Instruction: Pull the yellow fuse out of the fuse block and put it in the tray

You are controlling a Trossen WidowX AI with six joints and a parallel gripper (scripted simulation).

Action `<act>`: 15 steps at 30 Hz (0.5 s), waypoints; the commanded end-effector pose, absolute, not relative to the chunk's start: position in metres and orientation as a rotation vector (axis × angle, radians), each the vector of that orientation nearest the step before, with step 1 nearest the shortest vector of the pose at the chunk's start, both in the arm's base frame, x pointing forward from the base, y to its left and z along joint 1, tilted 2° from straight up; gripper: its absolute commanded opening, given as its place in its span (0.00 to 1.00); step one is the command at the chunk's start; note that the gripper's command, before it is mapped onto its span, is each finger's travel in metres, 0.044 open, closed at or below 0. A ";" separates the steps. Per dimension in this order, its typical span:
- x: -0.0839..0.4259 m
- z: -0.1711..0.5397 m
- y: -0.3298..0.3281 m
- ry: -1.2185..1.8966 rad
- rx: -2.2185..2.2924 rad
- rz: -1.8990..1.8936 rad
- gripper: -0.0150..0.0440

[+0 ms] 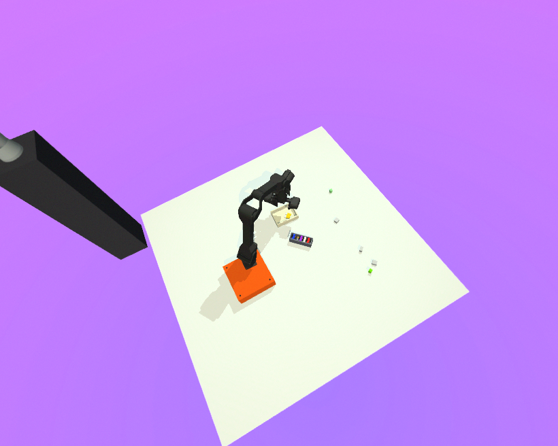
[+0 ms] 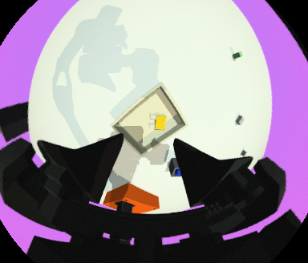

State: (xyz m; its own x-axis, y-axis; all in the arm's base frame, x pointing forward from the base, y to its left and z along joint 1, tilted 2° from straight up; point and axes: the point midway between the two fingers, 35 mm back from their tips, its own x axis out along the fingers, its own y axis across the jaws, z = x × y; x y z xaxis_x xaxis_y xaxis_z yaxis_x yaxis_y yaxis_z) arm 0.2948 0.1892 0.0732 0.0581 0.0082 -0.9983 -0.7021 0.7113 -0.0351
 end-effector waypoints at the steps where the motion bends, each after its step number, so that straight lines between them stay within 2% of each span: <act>1: 0.294 0.079 0.189 1.428 -0.616 0.588 0.81; 15: 0.294 0.077 0.189 1.429 -0.617 0.593 0.81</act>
State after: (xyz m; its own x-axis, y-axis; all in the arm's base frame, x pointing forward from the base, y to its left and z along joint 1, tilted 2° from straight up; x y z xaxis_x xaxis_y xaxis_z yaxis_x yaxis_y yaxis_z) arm 0.2939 0.1888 0.0775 0.0552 0.0062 -0.9985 -0.7020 0.7114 -0.0344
